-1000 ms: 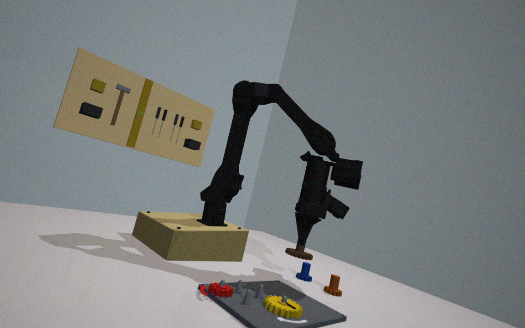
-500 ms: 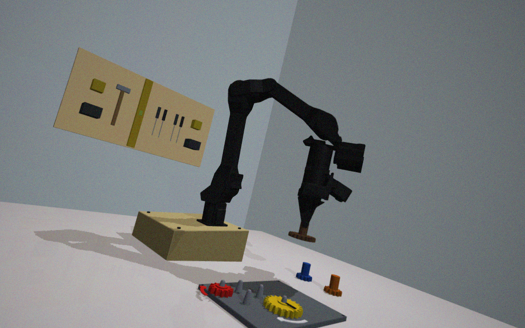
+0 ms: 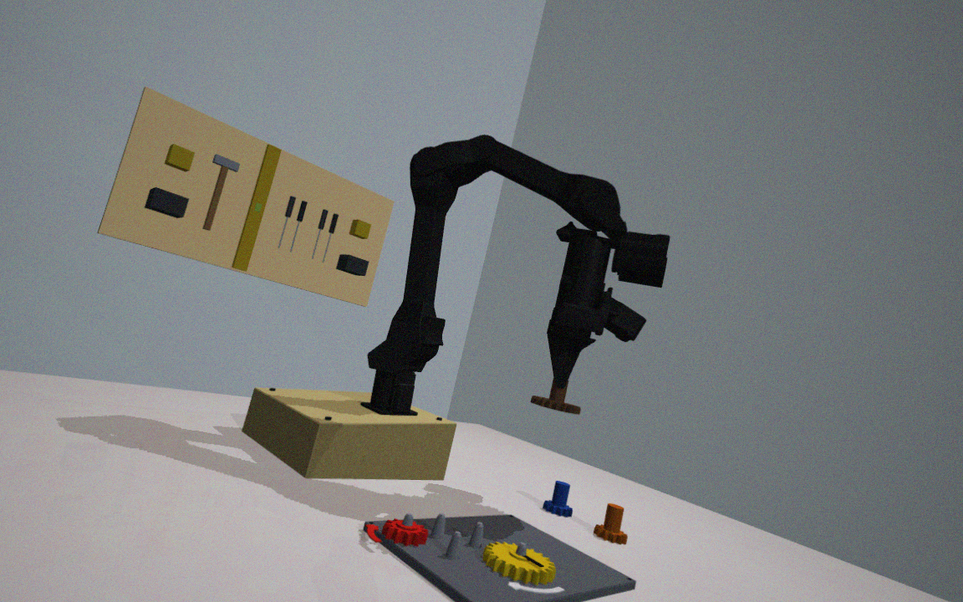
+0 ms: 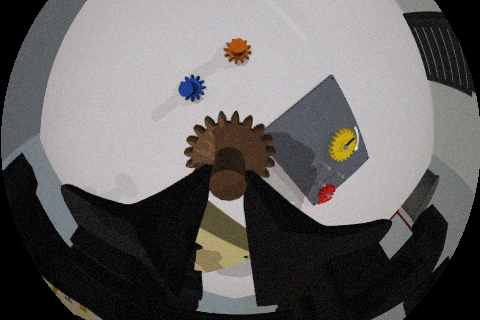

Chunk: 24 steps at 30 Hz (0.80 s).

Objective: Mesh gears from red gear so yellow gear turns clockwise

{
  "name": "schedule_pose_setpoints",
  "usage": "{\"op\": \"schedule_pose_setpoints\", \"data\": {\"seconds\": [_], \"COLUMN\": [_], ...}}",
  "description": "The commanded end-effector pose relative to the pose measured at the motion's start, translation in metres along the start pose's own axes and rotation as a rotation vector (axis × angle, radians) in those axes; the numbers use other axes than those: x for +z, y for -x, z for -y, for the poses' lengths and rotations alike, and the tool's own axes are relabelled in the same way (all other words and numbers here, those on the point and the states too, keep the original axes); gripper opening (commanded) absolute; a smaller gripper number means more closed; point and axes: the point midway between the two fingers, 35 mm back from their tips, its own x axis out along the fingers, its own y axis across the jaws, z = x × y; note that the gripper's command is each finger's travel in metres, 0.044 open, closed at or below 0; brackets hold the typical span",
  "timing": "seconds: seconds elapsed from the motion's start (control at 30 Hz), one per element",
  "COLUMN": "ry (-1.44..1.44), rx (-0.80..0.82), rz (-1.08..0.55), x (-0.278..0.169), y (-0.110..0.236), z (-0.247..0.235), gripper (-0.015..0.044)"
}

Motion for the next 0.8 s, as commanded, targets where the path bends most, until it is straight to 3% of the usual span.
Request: {"op": "schedule_pose_setpoints", "data": {"seconds": [0.0, 0.77], "ry": [-0.007, -0.053], "rx": [-0.002, -0.008], "rz": [0.001, 0.015], "x": [-0.001, 0.004], "y": [0.002, -0.013], "z": [0.001, 0.047], "gripper": [0.0, 0.0]}}
